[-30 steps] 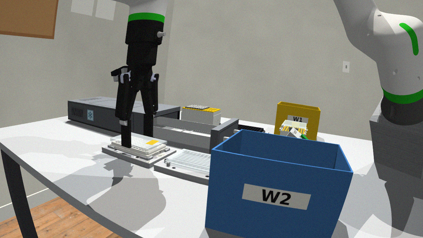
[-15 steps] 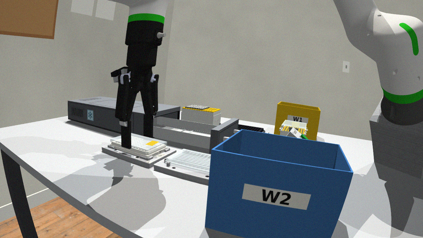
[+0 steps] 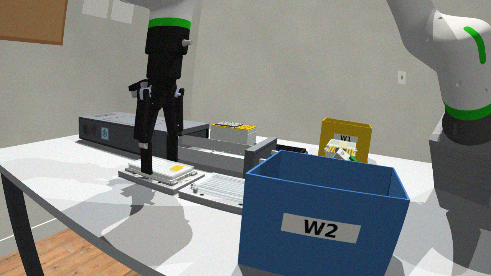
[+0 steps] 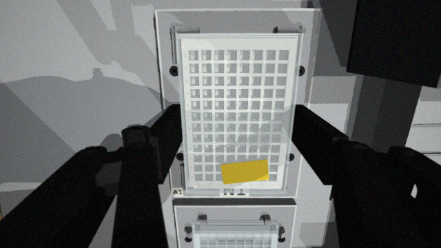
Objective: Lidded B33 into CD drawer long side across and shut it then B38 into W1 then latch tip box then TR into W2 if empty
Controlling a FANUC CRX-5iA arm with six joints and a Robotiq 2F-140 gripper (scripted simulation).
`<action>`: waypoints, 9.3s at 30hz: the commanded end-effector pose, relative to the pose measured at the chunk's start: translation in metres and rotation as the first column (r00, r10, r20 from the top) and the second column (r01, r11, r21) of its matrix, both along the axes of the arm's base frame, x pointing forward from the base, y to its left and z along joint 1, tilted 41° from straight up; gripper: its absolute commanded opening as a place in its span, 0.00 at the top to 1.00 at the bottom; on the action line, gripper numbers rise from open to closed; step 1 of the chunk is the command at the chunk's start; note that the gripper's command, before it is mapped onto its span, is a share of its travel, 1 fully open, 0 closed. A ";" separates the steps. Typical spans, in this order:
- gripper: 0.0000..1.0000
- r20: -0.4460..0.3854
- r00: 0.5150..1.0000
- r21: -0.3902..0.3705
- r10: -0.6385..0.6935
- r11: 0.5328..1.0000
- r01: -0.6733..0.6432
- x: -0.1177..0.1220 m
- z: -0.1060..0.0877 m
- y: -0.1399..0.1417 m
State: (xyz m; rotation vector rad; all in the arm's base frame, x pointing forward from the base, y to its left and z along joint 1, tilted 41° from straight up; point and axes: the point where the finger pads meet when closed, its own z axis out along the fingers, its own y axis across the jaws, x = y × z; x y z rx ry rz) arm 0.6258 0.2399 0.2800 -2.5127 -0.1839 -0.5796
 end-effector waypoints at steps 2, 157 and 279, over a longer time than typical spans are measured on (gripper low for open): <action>0.90 0.002 1.000 0.000 -0.001 1.000 0.001 0.001 0.001 0.000; 0.30 0.002 1.000 0.000 -0.001 1.000 0.001 -0.040 0.084 -0.060; 0.35 0.002 1.000 0.000 -0.001 1.000 0.001 0.003 -0.004 0.003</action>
